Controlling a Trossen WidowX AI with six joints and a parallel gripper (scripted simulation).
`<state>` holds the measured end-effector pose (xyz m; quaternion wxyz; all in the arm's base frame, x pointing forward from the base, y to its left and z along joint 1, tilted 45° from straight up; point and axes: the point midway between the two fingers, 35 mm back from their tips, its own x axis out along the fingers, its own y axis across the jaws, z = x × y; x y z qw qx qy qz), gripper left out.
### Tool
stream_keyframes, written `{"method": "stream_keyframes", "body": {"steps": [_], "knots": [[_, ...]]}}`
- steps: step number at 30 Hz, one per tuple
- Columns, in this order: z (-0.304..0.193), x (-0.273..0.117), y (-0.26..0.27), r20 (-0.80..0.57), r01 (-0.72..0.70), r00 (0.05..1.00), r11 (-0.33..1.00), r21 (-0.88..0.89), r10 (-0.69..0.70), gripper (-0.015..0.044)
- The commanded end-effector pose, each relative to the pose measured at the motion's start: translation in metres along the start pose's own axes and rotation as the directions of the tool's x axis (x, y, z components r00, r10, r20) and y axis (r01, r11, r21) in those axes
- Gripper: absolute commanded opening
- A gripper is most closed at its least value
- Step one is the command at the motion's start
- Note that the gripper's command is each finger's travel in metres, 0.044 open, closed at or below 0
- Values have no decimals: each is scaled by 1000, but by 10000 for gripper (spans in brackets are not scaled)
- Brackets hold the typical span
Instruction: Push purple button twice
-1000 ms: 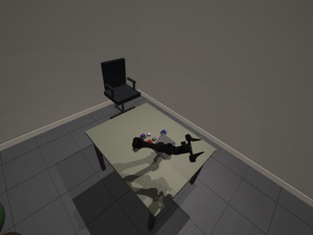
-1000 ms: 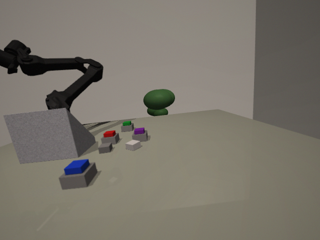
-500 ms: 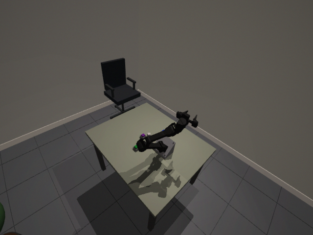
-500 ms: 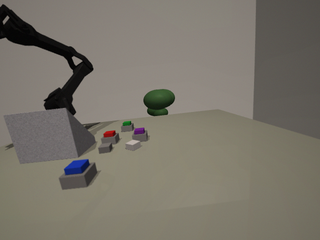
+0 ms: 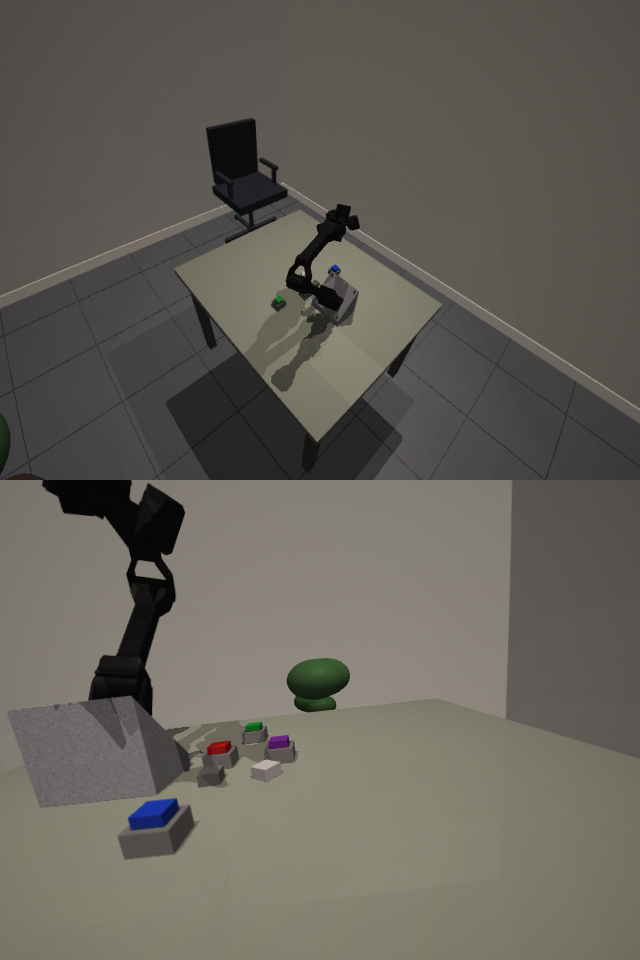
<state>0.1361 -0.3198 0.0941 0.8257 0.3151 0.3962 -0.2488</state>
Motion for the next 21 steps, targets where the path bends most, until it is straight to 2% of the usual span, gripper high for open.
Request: {"method": "stream_keyframes", "body": {"steps": [1, 7, 13, 15, 18, 21], "knots": [[-10, 26, 53, -160, -151, 978, 985, -83, 136, 400], [-46, 52, 148, -474, -409, 830, 898, -162, 293, 400], [-97, 51, 232, -753, -615, 578, 774, -149, 314, 400], [-109, 47, 248, -804, -650, 513, 747, -136, 301, 400], [-111, 47, 250, -810, -655, 505, 744, -134, 299, 400], [-129, 60, 257, -809, -654, 506, 744, -135, 298, 321]]}}
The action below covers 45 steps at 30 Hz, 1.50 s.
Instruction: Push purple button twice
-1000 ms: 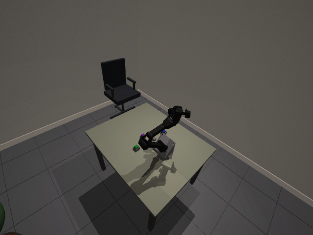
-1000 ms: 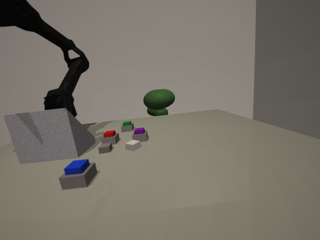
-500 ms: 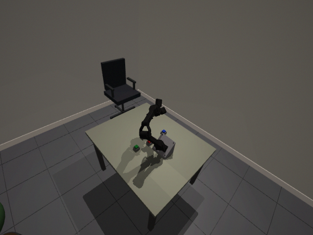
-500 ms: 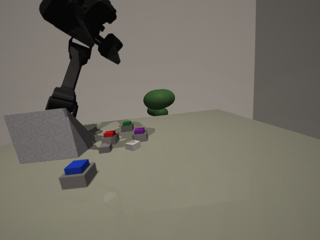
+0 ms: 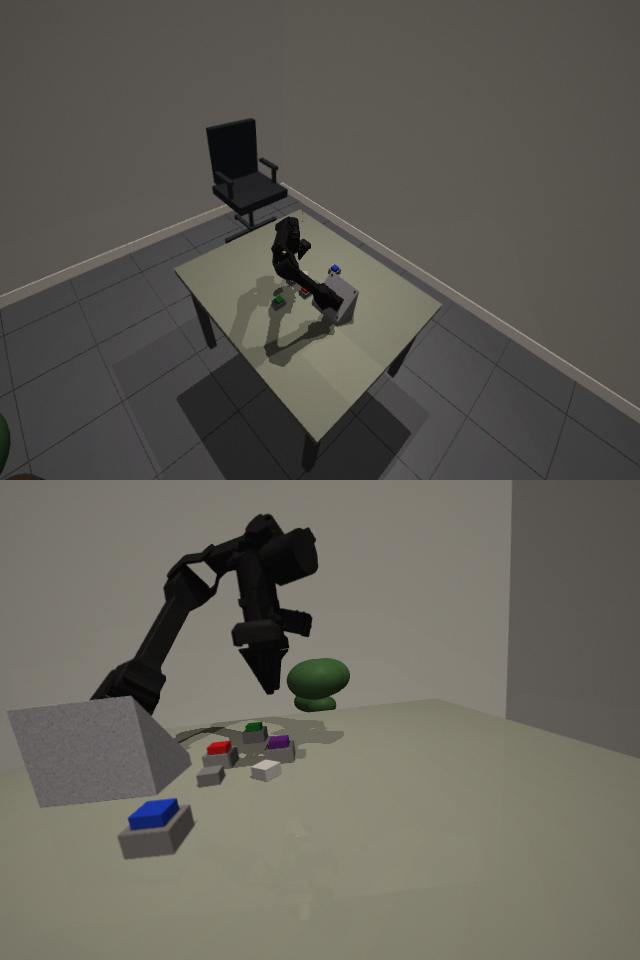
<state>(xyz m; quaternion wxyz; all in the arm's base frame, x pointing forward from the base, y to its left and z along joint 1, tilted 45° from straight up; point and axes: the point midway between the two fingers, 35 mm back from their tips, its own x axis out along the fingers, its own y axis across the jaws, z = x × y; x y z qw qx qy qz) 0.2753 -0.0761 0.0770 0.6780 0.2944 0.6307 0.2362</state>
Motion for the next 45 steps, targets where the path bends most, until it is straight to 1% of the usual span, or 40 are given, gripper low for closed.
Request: {"method": "stream_keyframes", "body": {"steps": [1, 2, 4, 11, 12, 21, 45], "knots": [[-1, 33, 2, -14, -12, 1000, 1000, 7, 12, 295], [-2, 45, 3, -14, -13, 1000, 1000, 7, 13, 269], [-3, 55, 3, -14, -14, 1000, 1000, 6, 14, 216], [-3, 55, 3, -14, -14, 1000, 1000, 6, 14, 32], [-3, 55, 3, -14, -14, 1000, 1000, 6, 14, 20], [-3, 56, 3, -14, -14, 1000, 1000, 6, 14, 20], [-4, 90, 4, -14, -16, 1000, 1000, 6, 16, 20]]}}
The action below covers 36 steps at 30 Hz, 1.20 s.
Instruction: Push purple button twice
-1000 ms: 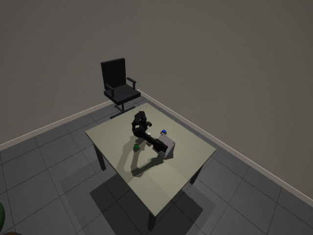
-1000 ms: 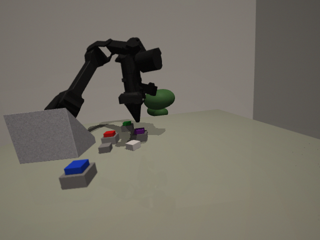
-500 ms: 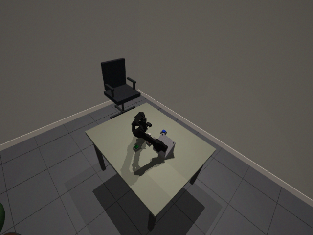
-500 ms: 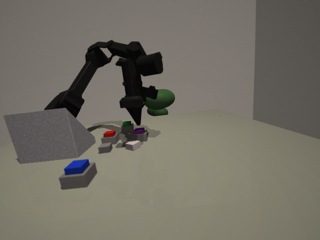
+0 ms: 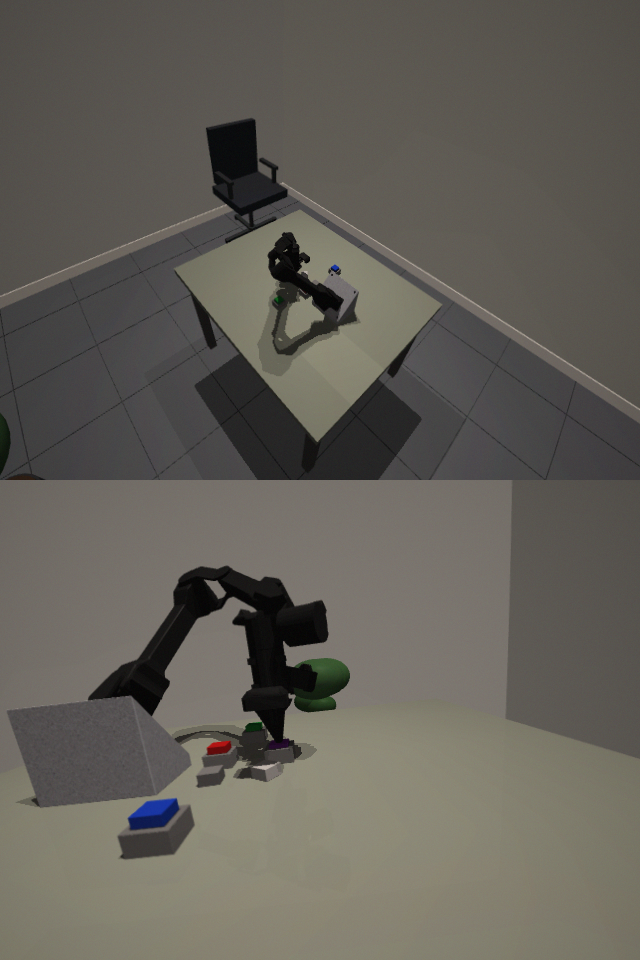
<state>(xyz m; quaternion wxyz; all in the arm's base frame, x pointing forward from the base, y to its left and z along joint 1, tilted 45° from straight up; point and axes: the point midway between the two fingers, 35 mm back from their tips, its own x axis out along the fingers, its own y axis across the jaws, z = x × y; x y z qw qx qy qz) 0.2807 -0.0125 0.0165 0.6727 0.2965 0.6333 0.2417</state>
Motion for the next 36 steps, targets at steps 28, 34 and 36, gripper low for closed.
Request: {"method": "stream_keyframes", "body": {"steps": [28, 34, 36], "knots": [[0, -27, 0, -2, -3, 1000, 1000, 6, 3, 20], [0, -17, 0, -2, -3, 1000, 1000, 6, 3, 20], [0, -14, 0, -2, -3, 1000, 1000, 6, 3, 20]]}}
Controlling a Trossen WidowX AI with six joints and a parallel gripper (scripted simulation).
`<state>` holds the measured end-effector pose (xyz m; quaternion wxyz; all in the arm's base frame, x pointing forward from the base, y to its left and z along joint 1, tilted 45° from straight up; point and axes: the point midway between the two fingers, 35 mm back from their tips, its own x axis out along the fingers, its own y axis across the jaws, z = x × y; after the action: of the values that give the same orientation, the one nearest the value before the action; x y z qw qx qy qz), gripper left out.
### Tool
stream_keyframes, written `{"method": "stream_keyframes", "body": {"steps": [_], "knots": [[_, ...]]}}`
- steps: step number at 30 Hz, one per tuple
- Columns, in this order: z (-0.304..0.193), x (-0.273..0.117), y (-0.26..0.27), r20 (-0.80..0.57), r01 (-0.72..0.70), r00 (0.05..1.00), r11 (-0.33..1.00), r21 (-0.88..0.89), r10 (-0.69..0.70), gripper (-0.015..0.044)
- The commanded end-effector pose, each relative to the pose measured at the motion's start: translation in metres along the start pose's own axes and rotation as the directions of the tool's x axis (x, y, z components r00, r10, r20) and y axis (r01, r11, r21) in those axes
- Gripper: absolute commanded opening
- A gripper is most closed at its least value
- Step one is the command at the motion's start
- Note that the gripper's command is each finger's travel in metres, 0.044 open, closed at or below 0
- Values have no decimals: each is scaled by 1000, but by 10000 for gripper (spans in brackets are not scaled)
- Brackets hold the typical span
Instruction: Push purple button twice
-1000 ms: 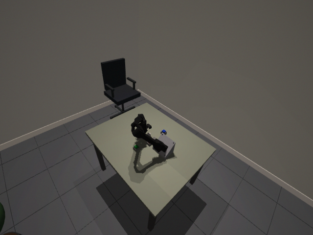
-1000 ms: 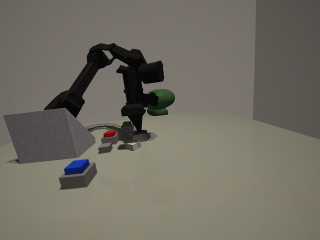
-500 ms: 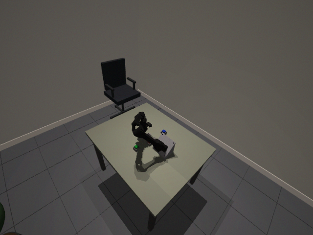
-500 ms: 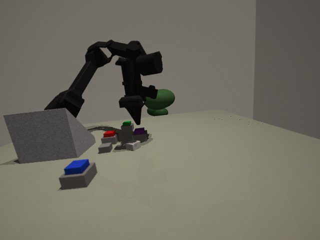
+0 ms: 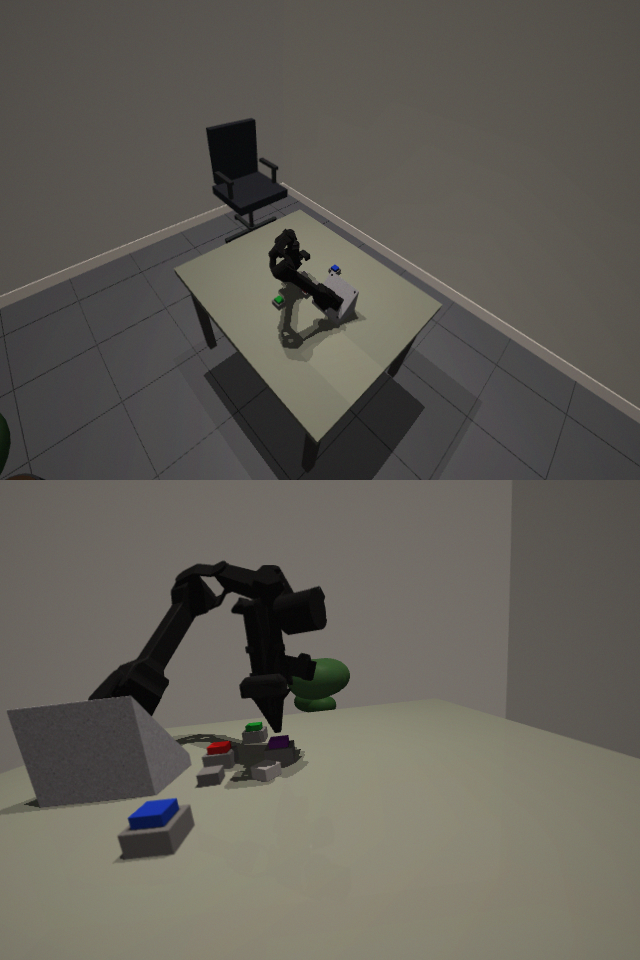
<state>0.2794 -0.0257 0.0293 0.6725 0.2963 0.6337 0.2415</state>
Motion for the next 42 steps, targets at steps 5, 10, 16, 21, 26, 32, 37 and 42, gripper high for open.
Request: {"method": "stream_keyframes", "body": {"steps": [5, 10, 16, 21, 26, 32, 37, 42], "knots": [[-1, 12, 1, -1, -4, 1000, 1000, 6, 4, 20], [-1, 20, 1, -1, -5, 1000, 1000, 5, 5, 20], [-1, 21, 1, -1, -5, 1000, 1000, 5, 5, 20], [-1, 21, 1, -1, -5, 1000, 1000, 5, 5, 20], [-1, 21, 1, -1, -5, 1000, 1000, 5, 5, 20], [-1, -11, 0, -1, -4, 1000, 1000, 5, 4, 20], [1, -19, 11, -1, -2, 1000, 1000, 6, 2, 72], [-4, -51, 100, -1, 1, 1000, 1000, 8, -1, 204]]}}
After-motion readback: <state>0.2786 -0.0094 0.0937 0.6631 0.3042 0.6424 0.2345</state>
